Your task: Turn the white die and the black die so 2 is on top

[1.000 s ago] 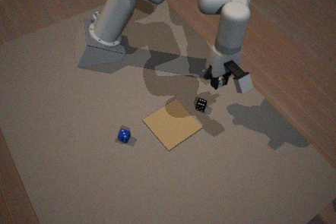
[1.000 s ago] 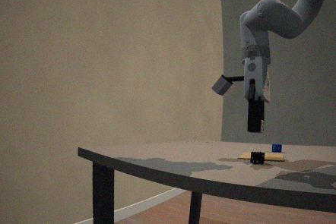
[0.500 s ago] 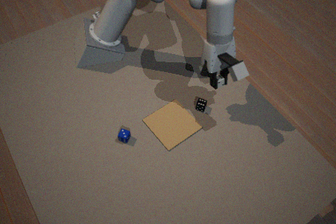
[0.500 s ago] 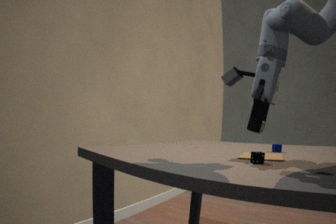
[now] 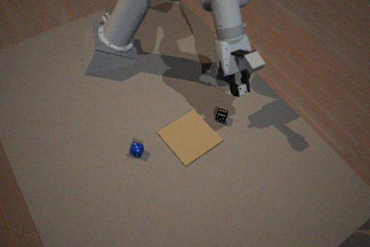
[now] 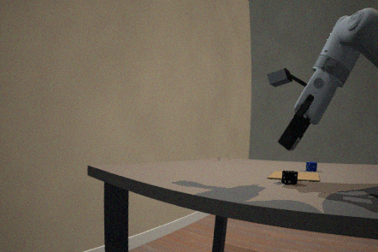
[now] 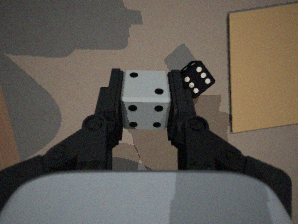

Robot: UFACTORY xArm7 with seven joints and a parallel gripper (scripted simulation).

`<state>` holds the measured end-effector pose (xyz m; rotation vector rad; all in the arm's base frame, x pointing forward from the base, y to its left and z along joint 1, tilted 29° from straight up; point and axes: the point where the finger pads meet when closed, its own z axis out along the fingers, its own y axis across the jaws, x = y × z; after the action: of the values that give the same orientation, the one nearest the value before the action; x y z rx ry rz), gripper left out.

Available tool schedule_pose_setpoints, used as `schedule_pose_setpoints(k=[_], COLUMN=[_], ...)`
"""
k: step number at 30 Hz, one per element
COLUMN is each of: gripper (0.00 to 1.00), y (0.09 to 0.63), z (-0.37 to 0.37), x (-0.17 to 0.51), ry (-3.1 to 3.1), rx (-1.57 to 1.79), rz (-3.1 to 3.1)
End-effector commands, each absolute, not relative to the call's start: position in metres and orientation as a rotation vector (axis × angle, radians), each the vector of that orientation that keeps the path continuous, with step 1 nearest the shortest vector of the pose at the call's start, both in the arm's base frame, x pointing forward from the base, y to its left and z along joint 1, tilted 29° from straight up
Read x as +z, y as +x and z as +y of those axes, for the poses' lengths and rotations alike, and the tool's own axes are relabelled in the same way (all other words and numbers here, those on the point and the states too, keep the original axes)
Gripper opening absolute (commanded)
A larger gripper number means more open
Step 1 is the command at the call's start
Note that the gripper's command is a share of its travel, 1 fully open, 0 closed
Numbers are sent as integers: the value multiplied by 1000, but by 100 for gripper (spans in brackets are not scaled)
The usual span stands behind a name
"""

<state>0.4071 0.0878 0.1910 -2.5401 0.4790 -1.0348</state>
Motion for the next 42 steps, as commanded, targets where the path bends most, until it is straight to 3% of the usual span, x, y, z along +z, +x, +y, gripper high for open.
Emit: schedule_pose_setpoints(k=[1,21,42], gripper=[27,27,27], y=[410,409,413], z=[91,91,99], x=[193,191,174], ry=[-2440,-2249,-2239], rx=[-1251,-1650,-1667], rz=[497,580,583])
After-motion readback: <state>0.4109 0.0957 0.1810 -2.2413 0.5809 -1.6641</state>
